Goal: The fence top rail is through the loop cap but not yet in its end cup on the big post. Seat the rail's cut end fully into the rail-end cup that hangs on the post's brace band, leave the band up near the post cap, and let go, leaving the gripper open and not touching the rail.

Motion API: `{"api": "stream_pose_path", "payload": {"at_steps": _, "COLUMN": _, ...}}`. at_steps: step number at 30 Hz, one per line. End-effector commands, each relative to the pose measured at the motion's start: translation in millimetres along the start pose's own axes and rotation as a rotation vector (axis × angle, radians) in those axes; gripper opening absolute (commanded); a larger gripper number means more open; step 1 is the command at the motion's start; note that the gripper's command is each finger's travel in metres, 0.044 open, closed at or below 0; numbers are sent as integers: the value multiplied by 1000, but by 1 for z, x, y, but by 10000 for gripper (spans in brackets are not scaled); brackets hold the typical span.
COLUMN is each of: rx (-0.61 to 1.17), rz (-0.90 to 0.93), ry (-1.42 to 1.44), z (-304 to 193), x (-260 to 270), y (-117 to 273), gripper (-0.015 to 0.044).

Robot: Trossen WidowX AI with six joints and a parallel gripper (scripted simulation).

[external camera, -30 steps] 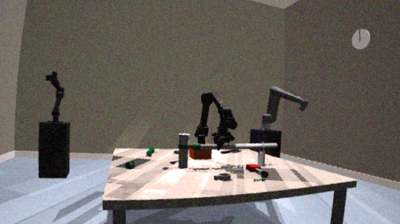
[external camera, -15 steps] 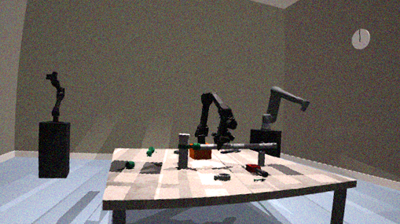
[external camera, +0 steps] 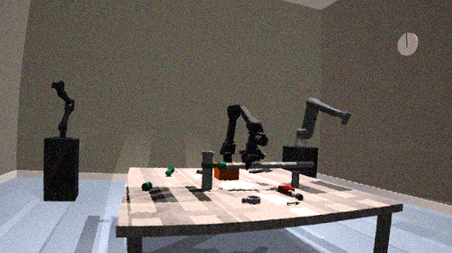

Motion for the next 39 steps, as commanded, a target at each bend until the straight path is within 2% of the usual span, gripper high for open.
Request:
{"api": "stream_pose_path", "payload": {"at_steps": 1, "rx": 1, "rz": -1, "ry": 0, "z": -1, "x": 0, "y": 1, "gripper": 0}}
{"api": "stream_pose_path", "payload": {"at_steps": 39, "rx": 12, "rz": -3, "ry": 4, "z": -5, "x": -2, "y": 3, "gripper": 0}}
Point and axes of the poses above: the point midway between the two fingers, 35 mm back from their tips, its own y axis back along the fingers, its own x axis across the jaws, z = x × y, the point moved 5 cm from there along y, back along the fingers, and after that the axes turned 10 degrees about -y, right-handed, at the moved point
